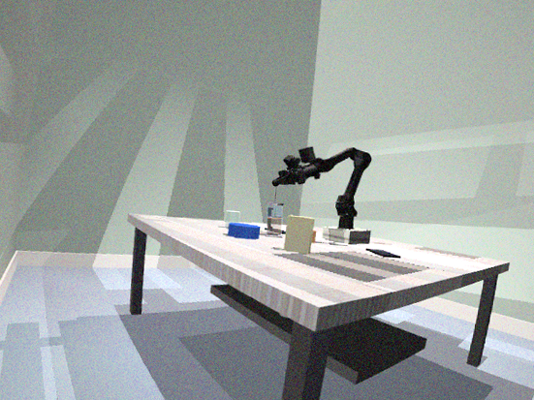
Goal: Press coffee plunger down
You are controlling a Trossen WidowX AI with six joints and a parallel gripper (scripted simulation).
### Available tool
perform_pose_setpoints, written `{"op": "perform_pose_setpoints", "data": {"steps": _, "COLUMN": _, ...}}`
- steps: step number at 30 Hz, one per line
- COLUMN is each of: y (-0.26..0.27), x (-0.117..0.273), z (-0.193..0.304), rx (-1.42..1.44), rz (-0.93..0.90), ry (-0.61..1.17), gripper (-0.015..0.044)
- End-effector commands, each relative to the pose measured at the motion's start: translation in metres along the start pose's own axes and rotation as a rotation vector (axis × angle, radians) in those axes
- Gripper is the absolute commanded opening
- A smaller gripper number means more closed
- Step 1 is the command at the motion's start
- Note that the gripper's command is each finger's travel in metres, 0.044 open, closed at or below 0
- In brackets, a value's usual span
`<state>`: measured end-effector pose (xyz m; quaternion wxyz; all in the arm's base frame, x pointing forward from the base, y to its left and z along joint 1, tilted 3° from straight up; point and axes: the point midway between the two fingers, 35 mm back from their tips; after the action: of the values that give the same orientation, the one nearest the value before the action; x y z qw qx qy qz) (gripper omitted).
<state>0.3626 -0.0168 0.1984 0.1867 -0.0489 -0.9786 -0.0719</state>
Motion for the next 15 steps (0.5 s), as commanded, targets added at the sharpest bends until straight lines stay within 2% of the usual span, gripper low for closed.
{"op": "perform_pose_setpoints", "data": {"steps": 1, "y": -0.005, "x": -0.009, "z": 0.032, "rx": 0.007, "rz": 0.009, "ry": 0.08, "gripper": 0.0123}}
{"op": "perform_pose_setpoints", "data": {"steps": 15, "y": -0.008, "x": -0.024, "z": 0.048, "rx": 0.007, "rz": 0.009, "ry": 0.079, "gripper": 0.0123}}
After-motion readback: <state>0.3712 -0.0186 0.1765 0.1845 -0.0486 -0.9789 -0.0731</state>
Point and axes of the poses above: the point midway between the two fingers, 35 mm back from their tips, its own x axis back along the fingers, its own y axis across the jaws, z = x × y, and after that the axes turned 9 degrees about -x, right-handed
